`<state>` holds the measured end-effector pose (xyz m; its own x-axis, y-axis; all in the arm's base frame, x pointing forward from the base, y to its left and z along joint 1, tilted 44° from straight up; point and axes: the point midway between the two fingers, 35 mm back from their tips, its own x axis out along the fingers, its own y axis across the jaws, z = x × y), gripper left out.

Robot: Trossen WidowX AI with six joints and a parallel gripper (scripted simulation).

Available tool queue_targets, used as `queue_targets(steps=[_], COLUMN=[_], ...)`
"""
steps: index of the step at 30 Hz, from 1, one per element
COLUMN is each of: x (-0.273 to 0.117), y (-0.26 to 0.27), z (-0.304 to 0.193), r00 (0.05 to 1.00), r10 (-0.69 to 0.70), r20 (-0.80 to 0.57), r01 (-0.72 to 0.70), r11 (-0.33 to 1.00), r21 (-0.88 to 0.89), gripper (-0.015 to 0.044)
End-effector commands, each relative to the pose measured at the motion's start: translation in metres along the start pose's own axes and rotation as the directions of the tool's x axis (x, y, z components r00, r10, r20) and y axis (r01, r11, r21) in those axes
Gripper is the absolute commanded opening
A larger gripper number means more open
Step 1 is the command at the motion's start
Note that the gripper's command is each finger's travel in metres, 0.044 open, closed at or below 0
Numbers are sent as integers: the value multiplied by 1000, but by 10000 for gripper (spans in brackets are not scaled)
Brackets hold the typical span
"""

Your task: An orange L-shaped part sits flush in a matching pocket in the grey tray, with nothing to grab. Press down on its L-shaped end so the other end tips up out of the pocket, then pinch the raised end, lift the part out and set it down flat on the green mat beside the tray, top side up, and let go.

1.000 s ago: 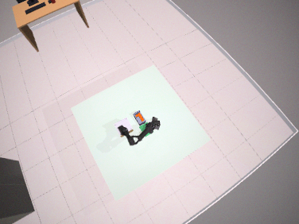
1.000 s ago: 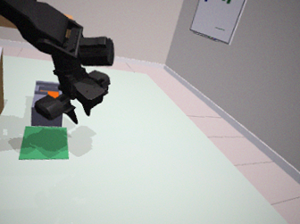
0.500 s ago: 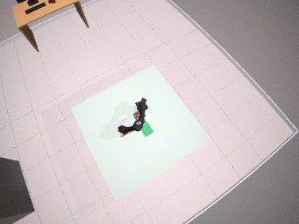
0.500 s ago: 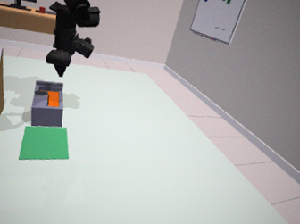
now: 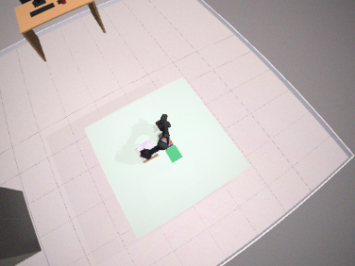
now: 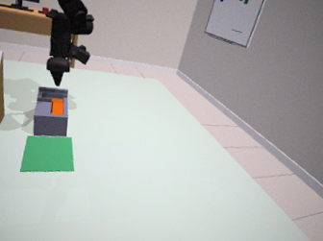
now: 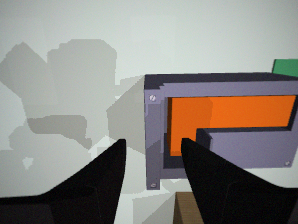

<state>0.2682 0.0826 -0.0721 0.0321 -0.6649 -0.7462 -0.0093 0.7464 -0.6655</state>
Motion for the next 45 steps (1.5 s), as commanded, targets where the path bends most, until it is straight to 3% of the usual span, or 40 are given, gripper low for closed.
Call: queue_targets(steps=[1, 45], x=[36, 72], y=[-4, -6], z=[-8, -8], r00=[1000, 1000], r10=[-20, -22], r20=[-18, -17], r01=[20, 22], r11=[1000, 1000], r21=[-14, -14], gripper=[180, 180])
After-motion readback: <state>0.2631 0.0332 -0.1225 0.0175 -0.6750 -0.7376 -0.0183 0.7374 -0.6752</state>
